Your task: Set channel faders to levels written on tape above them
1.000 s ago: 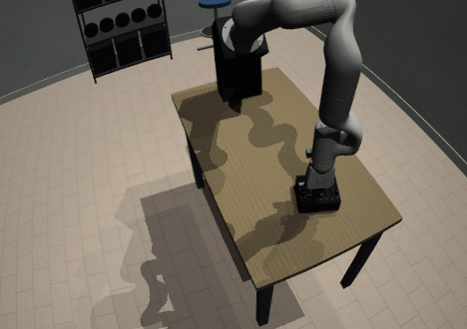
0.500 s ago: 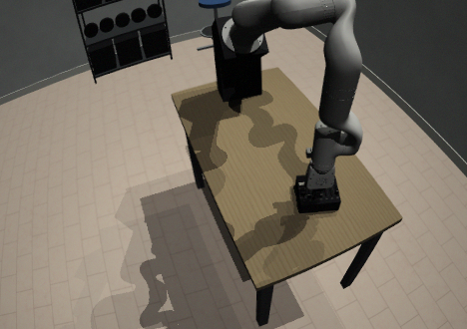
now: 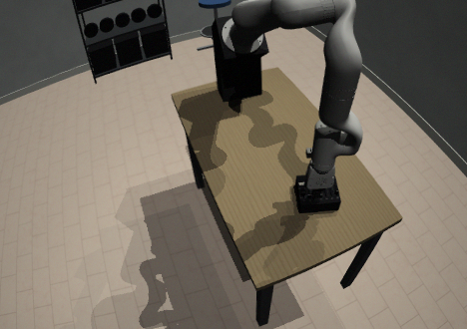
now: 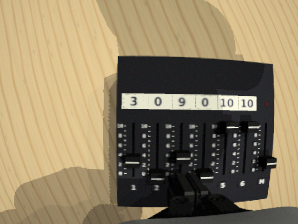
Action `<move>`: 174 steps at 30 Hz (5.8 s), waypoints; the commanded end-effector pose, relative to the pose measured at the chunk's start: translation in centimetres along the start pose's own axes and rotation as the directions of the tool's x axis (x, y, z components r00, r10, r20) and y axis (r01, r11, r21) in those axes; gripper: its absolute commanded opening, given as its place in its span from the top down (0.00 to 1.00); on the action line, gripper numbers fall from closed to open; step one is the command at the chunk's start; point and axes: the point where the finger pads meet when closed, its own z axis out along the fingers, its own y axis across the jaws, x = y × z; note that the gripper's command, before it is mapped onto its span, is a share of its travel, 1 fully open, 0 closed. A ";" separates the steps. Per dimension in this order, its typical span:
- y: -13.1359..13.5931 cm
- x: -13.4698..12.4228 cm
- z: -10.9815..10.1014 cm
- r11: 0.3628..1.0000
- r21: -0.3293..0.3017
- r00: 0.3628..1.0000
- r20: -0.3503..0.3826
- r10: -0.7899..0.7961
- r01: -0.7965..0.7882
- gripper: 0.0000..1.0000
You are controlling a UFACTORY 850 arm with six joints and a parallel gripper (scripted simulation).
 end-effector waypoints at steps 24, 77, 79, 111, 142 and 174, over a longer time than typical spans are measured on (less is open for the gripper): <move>0.0 -0.1 0.0 1.000 0.000 1.000 0.001 0.000 0.000 1.00; 0.0 0.0 1.2 1.000 0.000 1.000 0.001 0.000 0.000 1.00; 0.0 0.1 1.2 1.000 0.000 1.000 0.001 0.000 0.000 1.00; 0.0 1.5 1.2 1.000 0.000 1.000 0.001 0.000 0.000 1.00; 0.0 2.7 1.2 1.000 0.000 1.000 0.001 0.000 0.000 1.00; 0.0 2.8 1.2 1.000 0.000 1.000 0.001 0.000 0.000 1.00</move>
